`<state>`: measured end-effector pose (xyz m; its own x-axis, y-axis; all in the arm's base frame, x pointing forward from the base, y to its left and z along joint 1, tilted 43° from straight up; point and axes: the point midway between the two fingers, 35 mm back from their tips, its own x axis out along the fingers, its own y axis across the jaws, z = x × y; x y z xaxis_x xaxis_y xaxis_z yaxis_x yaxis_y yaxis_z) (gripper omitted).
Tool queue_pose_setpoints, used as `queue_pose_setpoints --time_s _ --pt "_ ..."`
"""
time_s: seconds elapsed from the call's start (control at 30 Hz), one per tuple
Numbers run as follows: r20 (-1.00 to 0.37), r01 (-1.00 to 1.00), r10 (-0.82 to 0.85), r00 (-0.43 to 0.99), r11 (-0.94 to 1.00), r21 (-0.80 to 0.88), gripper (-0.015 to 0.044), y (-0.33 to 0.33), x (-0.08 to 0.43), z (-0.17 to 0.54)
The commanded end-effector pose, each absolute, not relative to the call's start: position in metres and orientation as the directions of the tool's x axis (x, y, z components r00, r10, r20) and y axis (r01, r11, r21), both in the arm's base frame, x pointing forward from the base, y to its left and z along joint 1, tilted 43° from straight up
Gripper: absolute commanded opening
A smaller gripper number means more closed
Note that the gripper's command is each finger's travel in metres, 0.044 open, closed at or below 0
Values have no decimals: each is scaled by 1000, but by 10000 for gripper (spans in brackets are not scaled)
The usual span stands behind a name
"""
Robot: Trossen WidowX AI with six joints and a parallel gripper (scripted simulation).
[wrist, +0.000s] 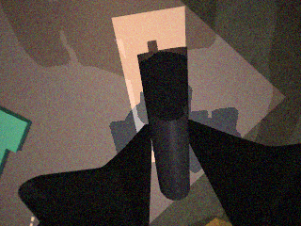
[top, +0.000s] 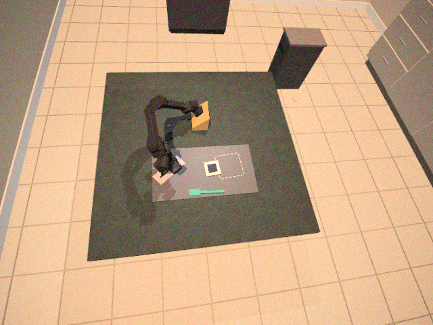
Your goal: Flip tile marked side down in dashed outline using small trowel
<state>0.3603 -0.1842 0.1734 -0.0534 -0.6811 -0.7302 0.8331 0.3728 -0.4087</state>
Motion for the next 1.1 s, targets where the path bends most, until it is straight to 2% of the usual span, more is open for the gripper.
queue_pose_setpoints --time_s 0.0,0.17,0.2,0.8,1.07 --pt "-729 848 -683 -53 354 -394 130 -185 360 173" --pt "-729 848 -683 -53 354 -394 261 -185 360 173" --pt "-729 848 -683 -53 354 -394 270 -185 360 173" --pt "-729 848 -683 -53 354 -394 270 -185 360 173" --pt "-728 858 -683 -54 341 -384 270 -155 359 205"
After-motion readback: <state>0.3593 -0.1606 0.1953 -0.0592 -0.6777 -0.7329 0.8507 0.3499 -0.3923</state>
